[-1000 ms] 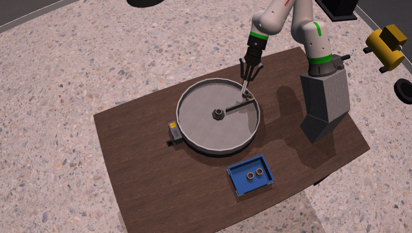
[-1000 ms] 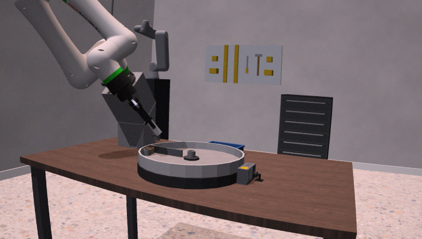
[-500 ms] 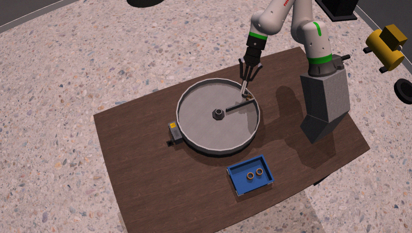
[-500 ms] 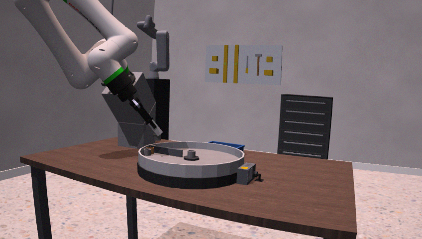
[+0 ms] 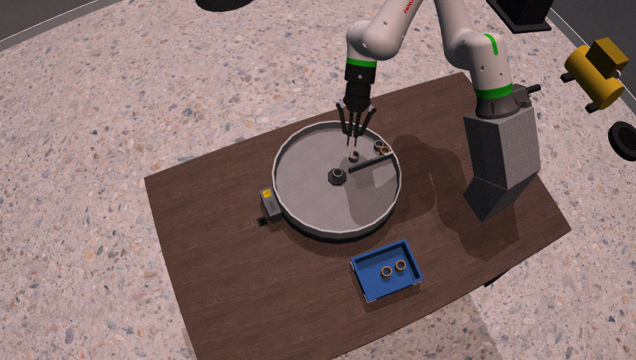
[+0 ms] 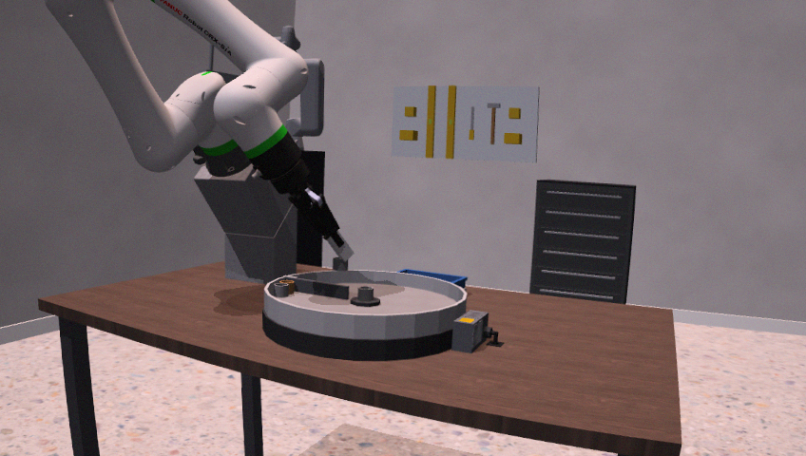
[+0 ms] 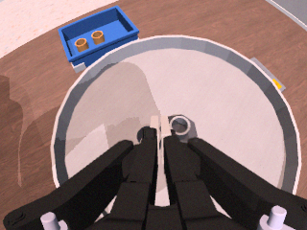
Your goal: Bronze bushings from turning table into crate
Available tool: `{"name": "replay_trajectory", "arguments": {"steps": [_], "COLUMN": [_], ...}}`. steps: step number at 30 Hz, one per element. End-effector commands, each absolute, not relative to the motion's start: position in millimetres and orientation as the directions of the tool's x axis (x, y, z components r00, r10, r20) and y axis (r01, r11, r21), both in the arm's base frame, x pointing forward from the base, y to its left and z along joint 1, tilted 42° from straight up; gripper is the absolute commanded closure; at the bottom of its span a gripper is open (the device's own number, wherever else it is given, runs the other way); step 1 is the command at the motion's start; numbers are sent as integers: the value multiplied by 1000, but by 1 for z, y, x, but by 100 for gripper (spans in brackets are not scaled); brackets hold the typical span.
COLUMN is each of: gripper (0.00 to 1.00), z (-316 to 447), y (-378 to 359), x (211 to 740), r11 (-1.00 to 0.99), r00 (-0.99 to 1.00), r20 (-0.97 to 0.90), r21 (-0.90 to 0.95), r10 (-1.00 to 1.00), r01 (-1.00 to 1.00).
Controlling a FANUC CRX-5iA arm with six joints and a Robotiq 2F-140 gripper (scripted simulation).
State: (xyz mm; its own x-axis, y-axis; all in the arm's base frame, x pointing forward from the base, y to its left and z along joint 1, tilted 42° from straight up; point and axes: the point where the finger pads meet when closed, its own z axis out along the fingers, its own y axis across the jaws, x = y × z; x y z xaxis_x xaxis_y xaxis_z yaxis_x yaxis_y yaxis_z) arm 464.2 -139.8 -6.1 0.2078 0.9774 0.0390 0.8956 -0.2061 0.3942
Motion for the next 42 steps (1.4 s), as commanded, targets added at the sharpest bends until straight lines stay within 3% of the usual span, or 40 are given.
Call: {"name": "replay_trajectory", "arguments": {"steps": [1,8,42], "gripper": [100,100,100], "z": [-11,-13,-13], "y": [-134,-125,-125], "x": [494,523,524], "r11": [-157,-102,-101], "r00": [154,101,100], "r20": [36,18,18], "r21": [337,294,293], "r10": [987,995,995], "r01": [928,951,951]}}
